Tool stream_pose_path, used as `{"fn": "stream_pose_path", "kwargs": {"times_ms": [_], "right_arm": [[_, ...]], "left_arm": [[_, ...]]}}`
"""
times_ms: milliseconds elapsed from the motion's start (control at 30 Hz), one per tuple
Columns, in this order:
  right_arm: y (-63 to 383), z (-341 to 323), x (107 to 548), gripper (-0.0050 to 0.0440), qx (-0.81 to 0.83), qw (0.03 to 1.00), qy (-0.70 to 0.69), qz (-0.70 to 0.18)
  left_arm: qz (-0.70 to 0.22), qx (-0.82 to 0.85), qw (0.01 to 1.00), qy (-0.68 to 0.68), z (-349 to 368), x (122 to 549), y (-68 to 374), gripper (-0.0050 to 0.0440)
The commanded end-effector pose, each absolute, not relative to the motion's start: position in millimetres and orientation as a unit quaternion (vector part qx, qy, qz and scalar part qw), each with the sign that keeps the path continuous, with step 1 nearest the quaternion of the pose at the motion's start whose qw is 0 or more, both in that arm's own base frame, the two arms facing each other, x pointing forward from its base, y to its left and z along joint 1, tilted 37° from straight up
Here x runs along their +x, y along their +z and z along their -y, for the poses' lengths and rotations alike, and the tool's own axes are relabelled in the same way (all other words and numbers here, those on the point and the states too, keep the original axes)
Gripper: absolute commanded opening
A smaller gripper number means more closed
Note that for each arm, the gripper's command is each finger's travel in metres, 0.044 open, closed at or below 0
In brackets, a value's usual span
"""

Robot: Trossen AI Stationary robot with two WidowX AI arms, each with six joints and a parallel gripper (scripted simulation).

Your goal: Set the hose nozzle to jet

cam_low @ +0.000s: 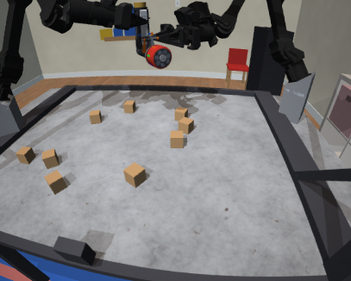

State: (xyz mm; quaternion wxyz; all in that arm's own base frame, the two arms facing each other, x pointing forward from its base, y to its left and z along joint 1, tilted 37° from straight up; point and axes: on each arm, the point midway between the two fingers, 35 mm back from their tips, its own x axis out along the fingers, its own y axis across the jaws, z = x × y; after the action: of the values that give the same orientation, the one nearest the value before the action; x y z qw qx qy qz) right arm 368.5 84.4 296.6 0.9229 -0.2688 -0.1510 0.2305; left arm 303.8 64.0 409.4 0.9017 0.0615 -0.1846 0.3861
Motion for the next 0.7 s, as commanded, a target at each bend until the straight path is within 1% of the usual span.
{"fn": "stream_pose_path", "kwargs": {"times_ms": [0,400,667], "right_arm": [[316,-78,368,0.0171,-0.273,0.922,0.212,0.172],[316,-78,368,0.0171,-0.273,0.922,0.212,0.172],[313,-70,353,0.0171,-0.274,0.922,0.212,0.172]], "left_arm": [[0.199,0.057,0.905,0.372,-59,302,418,0.0169],[0.199,0.057,0.905,0.372,-59,302,418,0.0169],[0.199,0.057,0.905,0.372,-59,302,418,0.0169]]}}
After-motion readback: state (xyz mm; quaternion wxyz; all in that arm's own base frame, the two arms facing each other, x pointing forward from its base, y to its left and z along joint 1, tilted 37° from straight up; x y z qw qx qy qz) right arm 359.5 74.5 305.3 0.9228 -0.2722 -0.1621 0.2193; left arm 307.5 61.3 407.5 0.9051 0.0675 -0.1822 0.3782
